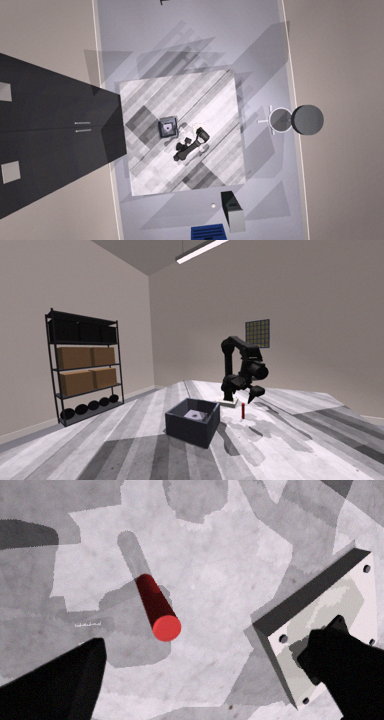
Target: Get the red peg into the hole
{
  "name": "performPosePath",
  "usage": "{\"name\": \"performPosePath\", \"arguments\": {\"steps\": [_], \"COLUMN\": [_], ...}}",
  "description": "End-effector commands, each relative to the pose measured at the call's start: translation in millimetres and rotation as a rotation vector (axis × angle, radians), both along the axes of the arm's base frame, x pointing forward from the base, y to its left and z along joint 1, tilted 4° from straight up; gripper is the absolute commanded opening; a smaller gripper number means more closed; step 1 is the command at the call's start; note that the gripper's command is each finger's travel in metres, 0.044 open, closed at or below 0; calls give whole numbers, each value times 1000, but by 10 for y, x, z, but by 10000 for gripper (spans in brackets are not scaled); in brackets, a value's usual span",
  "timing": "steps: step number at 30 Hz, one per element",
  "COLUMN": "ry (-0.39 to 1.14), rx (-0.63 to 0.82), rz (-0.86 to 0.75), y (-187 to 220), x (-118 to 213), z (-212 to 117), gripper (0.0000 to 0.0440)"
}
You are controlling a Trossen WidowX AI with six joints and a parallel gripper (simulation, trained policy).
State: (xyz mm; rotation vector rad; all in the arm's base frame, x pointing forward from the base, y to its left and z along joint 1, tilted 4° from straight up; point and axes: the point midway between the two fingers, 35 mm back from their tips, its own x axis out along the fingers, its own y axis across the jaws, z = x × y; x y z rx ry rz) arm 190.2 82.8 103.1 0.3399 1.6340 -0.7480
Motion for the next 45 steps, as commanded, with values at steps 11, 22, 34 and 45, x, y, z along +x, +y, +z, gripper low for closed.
{"name": "performPosePath", "arguments": {"steps": [11, 22, 34, 45], "ry": [-144, -153, -130, -212], "rx": [-82, -103, -147, -214], "rz": [-82, -58, -60, -30], "y": [113, 67, -4, -192], "x": [-26, -73, -51, 145], "z": [-630, -904, -931, -393], "gripper": [434, 262, 0, 0]}}
